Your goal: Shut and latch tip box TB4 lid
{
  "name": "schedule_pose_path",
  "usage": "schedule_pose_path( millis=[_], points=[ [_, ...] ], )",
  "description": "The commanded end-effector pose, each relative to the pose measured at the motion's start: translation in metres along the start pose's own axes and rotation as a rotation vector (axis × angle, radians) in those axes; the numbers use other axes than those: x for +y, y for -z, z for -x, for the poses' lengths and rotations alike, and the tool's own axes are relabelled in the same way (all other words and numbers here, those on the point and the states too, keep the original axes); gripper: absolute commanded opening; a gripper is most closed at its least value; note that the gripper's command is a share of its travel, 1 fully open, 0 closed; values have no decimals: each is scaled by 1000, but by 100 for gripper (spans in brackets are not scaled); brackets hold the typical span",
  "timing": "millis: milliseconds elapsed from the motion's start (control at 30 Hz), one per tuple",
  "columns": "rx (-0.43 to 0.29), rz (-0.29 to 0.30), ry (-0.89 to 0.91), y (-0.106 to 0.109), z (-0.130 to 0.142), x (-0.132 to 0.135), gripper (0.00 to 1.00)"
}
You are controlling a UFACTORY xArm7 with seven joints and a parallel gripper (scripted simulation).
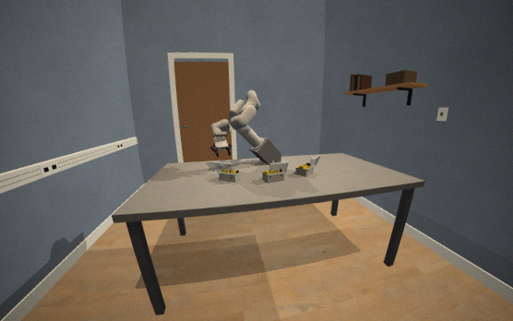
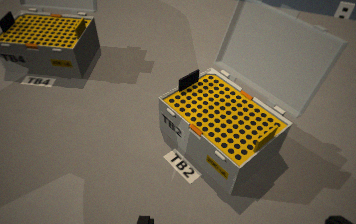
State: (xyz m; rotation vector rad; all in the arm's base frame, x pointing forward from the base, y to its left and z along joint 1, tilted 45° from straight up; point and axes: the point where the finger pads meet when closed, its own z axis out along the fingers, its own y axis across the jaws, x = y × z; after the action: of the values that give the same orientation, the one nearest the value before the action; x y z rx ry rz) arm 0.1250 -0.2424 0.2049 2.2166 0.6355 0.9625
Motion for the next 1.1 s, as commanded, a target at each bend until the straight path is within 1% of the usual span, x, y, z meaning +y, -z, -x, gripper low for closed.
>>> schedule_pose_path(
  millis=[0, 200, 267, 433, 1067],
  points=[
    [30, -17, 2, -34, 27, 8, 100],
    [30, -17, 2, -56, 48, 8, 100],
    [30, -17, 2, -56, 48, 8, 100],
    [30, -17, 2, -74, 65, 8, 100],
    [30, -17, 2, -74, 65, 8, 100]
  ],
)
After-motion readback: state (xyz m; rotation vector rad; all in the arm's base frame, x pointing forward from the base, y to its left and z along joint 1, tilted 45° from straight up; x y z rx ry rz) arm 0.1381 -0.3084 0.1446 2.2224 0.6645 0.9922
